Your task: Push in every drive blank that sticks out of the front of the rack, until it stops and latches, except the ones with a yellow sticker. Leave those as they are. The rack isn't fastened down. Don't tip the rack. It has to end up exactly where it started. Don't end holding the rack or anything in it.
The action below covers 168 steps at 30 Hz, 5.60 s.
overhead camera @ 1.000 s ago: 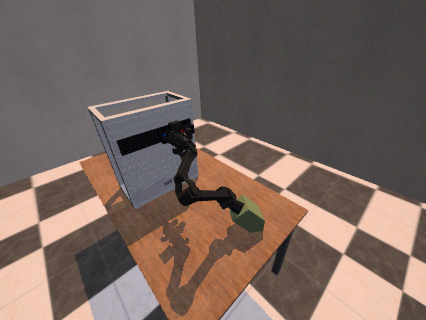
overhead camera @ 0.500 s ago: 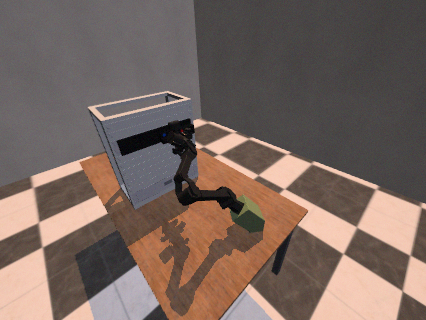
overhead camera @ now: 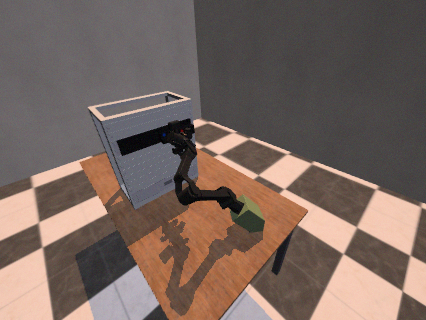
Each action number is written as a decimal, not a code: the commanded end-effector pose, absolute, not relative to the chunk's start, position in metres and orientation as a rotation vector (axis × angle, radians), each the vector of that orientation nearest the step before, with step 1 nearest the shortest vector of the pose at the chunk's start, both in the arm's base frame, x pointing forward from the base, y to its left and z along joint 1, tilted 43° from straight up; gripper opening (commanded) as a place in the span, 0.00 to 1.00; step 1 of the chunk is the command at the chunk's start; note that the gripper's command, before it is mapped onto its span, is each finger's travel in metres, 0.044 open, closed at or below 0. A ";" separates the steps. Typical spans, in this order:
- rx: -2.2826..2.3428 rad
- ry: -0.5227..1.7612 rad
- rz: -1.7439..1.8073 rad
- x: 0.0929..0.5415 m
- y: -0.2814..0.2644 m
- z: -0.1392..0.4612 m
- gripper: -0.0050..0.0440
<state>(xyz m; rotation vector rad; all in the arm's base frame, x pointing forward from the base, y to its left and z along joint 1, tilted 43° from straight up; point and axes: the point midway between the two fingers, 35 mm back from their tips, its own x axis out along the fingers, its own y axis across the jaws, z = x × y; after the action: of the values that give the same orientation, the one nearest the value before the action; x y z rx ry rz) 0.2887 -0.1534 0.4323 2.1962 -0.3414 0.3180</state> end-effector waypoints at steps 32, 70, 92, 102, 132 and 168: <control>2.168 -0.364 0.348 0.288 -0.153 0.450 0.10; 2.168 -0.364 0.348 0.290 -0.153 0.453 0.10; 2.168 -0.364 0.348 0.290 -0.153 0.453 0.10; 2.168 -0.364 0.348 0.294 -0.153 0.457 0.10; 2.168 -0.364 0.348 0.295 -0.153 0.457 0.10; 2.168 -0.364 0.348 0.220 -0.147 0.424 0.10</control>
<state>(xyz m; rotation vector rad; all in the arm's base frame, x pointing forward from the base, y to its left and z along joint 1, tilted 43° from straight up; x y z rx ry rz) 0.2206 -0.1434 0.4259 2.1669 -0.3633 0.3465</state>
